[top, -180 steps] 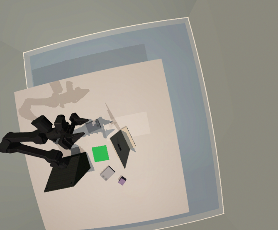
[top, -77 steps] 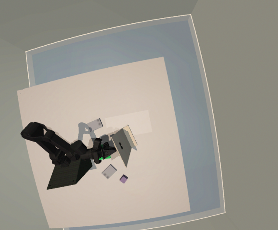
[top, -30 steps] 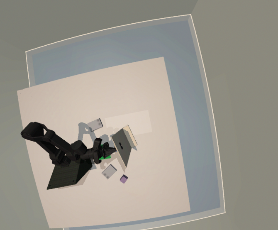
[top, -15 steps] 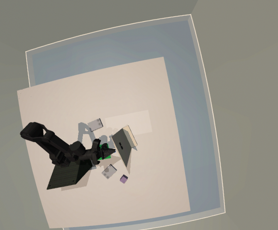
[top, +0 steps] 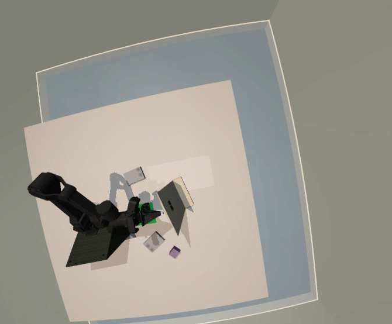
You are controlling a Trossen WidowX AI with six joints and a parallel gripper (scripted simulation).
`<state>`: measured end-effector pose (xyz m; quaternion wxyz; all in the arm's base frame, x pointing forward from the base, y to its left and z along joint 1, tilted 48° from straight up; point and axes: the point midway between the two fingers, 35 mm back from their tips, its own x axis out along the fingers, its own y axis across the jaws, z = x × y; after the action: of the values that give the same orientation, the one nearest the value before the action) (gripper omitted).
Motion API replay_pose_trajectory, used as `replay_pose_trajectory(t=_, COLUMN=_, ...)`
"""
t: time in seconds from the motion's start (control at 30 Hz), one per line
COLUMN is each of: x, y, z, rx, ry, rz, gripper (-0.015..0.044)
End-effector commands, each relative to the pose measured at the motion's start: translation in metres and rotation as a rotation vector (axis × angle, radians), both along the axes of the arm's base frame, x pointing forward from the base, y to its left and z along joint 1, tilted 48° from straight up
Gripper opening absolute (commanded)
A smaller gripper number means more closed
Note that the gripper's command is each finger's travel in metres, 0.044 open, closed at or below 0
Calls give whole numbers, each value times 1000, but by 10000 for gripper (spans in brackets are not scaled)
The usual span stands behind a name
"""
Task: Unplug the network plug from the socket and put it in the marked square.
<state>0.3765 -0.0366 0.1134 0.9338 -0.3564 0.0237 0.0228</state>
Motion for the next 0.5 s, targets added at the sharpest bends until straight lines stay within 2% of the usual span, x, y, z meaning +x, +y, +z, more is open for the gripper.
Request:
replay_pose_trajectory(t=0.0, x=-3, y=-2, z=1, rx=-2, ry=-6, rz=-1, gripper=0)
replay_pose_trajectory(t=0.47, x=-12, y=-4, z=-1, rx=-2, ry=-6, rz=-1, gripper=0)
